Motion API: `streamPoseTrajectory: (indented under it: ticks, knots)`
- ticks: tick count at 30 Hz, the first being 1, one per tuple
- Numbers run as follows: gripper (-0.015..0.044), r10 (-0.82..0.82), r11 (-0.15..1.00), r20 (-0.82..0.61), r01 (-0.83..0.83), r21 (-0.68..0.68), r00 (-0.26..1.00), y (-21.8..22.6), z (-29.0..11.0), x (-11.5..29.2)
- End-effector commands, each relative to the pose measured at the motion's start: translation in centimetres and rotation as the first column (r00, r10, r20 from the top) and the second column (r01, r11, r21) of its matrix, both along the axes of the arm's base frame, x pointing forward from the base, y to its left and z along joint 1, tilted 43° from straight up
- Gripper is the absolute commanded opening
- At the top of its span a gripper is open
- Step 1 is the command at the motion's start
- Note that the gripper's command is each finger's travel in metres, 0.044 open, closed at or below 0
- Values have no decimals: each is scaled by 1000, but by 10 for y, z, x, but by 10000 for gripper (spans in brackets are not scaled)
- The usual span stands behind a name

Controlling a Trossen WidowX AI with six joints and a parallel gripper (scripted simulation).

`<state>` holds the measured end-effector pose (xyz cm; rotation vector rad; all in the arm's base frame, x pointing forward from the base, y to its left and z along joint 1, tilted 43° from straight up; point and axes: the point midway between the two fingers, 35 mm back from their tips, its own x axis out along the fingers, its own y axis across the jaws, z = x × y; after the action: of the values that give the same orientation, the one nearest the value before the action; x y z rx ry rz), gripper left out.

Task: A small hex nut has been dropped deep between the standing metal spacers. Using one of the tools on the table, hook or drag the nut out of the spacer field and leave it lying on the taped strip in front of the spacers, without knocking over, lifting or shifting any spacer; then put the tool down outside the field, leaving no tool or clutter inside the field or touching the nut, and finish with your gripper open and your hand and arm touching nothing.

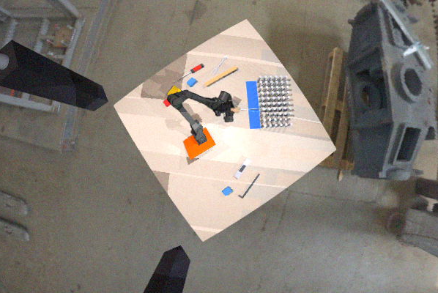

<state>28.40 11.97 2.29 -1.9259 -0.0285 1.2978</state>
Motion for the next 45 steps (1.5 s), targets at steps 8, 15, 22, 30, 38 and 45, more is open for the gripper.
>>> streamPoseTrajectory:
  ticks: [8,15,22,30,38,45]
  knots:
    - [0,-6,1000,0,6,-1,1000,1,2,-6]
    - [0,-6,1000,0,6,-1,1000,2,3,-10]
    - [0,-6,1000,0,6,-1,1000,3,4,-13]
    - [0,-6,1000,-1,6,-1,1000,4,5,-17]
    - [0,-6,1000,-1,6,-1,1000,5,7,-20]
    - [0,-6,1000,-1,6,-1,1000,6,8,-23]
